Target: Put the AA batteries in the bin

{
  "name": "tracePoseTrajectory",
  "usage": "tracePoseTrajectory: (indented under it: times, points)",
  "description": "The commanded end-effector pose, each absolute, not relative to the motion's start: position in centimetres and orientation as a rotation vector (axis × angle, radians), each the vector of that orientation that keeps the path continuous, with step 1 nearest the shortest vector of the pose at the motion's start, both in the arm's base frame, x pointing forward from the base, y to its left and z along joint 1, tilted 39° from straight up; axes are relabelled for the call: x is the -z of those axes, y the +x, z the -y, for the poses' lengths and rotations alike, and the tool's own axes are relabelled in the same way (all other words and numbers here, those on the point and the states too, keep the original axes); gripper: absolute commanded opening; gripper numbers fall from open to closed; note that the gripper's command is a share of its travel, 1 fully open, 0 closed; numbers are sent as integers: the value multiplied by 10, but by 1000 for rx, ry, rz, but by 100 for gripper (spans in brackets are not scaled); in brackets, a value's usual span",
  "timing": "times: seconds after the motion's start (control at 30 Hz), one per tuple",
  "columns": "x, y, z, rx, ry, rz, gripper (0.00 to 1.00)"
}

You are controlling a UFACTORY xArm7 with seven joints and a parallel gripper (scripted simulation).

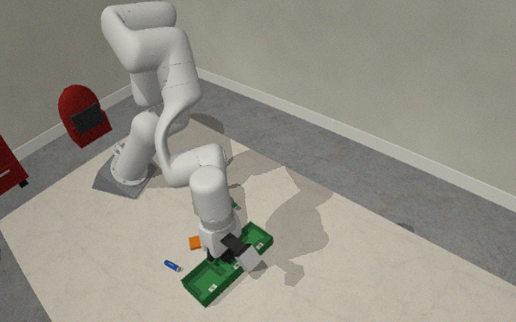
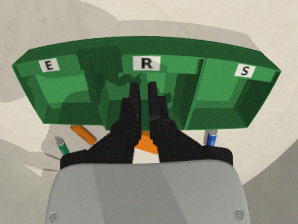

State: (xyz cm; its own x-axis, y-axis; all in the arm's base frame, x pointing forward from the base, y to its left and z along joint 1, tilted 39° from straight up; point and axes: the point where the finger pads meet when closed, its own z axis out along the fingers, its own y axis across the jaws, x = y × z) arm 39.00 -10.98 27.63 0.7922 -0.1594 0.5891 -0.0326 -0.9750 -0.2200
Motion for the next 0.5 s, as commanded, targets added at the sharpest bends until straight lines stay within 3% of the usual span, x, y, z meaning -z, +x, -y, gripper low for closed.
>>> tracePoseTrajectory:
  times: [0.0, 0.47]
  points:
    - [-283, 387, 112, 947, -2782, -152, 7]
    - [-306, 369, 116, 947, -2783, -152, 7]
